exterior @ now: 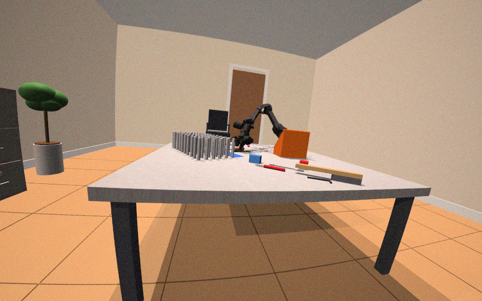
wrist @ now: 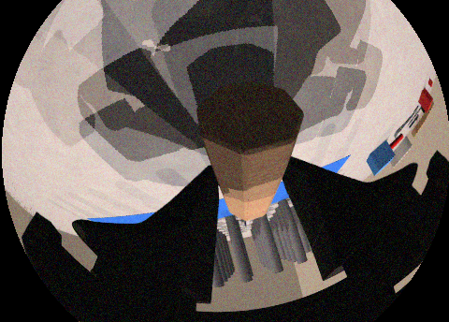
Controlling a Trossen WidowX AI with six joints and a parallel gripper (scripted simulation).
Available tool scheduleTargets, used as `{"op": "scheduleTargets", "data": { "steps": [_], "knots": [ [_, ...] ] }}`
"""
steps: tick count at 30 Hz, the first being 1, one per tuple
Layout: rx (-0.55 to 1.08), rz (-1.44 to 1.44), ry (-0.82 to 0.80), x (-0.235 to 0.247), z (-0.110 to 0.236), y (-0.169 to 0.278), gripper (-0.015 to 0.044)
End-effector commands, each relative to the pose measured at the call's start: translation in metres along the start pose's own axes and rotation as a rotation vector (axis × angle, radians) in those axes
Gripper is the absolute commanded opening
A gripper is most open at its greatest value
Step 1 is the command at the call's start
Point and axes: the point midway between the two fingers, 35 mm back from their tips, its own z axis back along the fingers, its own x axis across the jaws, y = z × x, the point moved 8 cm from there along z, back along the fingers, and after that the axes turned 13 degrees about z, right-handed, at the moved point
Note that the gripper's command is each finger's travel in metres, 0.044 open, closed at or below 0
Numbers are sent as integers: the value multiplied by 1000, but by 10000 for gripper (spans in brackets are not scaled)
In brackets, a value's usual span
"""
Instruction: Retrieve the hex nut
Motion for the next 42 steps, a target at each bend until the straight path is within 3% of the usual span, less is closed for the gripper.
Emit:
{"op": "scheduleTargets", "data": {
  "steps": [1, 42],
  "knots": [
    [2, 6, 2, -1, 2, -3, 0],
    [0, 7, 2, -6, 14, -23, 0]
  ]
}}
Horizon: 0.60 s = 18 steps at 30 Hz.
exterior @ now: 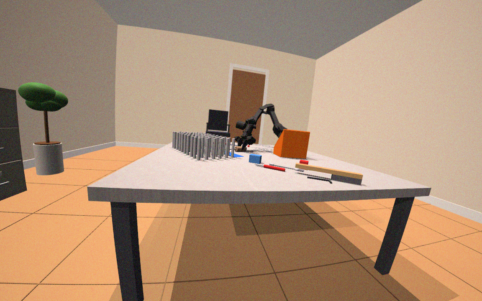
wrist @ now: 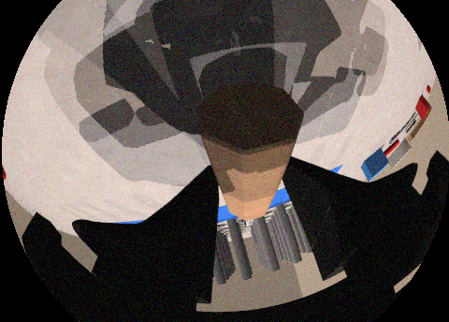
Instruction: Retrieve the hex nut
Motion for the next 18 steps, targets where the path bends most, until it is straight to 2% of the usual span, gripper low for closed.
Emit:
{"op": "scheduleTargets", "data": {
  "steps": [1, 18],
  "knots": [
    [2, 6, 2, -1, 2, -2, 0],
    [1, 6, 2, -3, 7, -11, 0]
  ]
}}
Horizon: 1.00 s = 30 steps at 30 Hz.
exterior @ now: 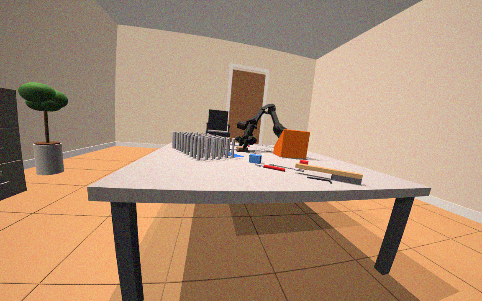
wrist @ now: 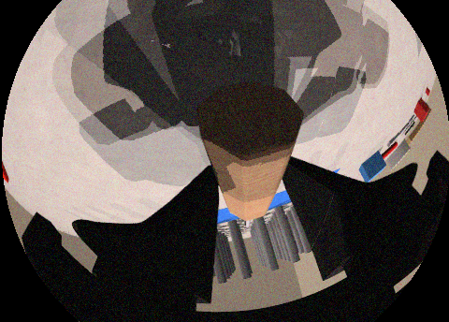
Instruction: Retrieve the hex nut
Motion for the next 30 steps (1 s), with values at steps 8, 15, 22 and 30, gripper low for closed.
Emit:
{"op": "scheduleTargets", "data": {
  "steps": [8, 15, 22, 30],
  "knots": [
    [2, 6, 1, -2, 4, -6, 0],
    [1, 6, 1, -3, 6, -9, 0],
    [1, 6, 1, -3, 8, -12, 0],
    [1, 6, 1, -4, 10, -16, 0]
  ]
}}
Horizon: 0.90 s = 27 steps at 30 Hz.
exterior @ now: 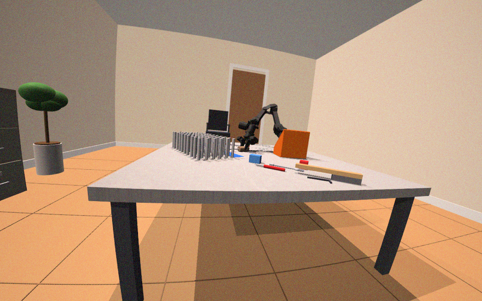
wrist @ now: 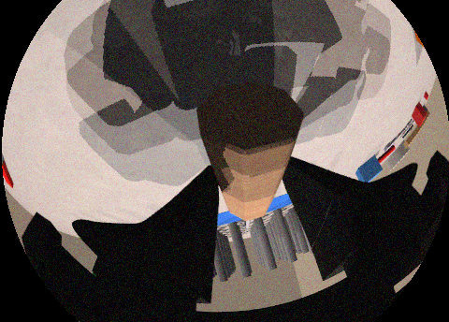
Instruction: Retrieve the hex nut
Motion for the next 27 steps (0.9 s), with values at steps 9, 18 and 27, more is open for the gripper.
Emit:
{"op": "scheduleTargets", "data": {
  "steps": [9, 18, 27],
  "knots": [
    [1, 5, 1, -2, 4, -6, 0],
    [1, 5, 1, -2, 6, -8, 0],
    [2, 4, 0, -2, 10, -4, 0]
  ]
}}
